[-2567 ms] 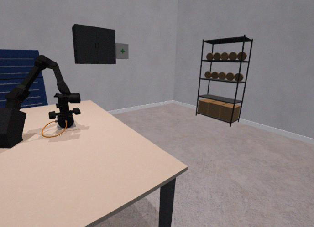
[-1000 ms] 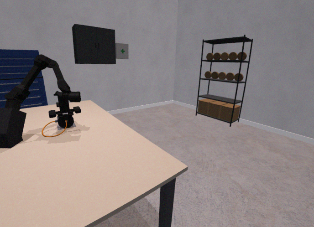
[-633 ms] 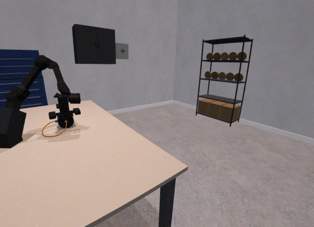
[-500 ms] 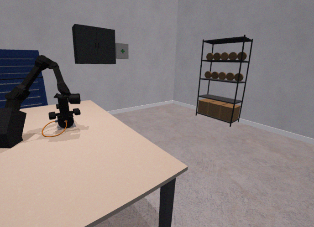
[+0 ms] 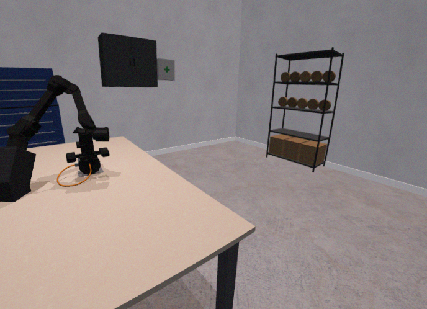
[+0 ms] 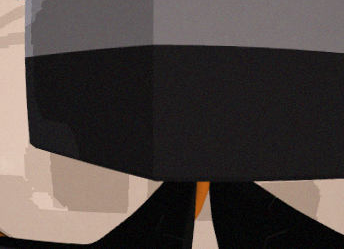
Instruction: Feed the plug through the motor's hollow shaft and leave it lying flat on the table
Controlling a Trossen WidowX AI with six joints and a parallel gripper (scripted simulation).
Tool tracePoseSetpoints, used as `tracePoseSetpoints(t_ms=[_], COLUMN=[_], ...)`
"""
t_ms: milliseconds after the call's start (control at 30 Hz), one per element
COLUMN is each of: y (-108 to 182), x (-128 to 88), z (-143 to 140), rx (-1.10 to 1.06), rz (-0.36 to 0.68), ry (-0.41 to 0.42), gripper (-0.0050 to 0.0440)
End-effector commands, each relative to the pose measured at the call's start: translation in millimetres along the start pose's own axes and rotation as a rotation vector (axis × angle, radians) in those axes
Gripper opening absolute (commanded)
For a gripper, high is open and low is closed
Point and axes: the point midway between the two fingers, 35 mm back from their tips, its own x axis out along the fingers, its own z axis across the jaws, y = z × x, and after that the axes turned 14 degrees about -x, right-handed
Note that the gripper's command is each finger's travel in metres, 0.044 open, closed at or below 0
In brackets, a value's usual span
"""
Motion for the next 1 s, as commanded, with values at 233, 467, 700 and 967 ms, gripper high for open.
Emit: tracePoseSetpoints(t_ms=[233, 467, 700, 967], y=[-3.2, -9.5, -7.8, -2.9], x=[0.4, 1.7, 2.2, -3.7], z=[-1.1, -2.5, -1.7, -1.1], rx=[0.002, 0.006, 0.006, 0.006], rz=[0.0, -0.001, 0.0, 0.0], ry=[-0.001, -0.002, -0.005, -0.005], gripper=[0.0, 0.0, 0.0024, 0.01])
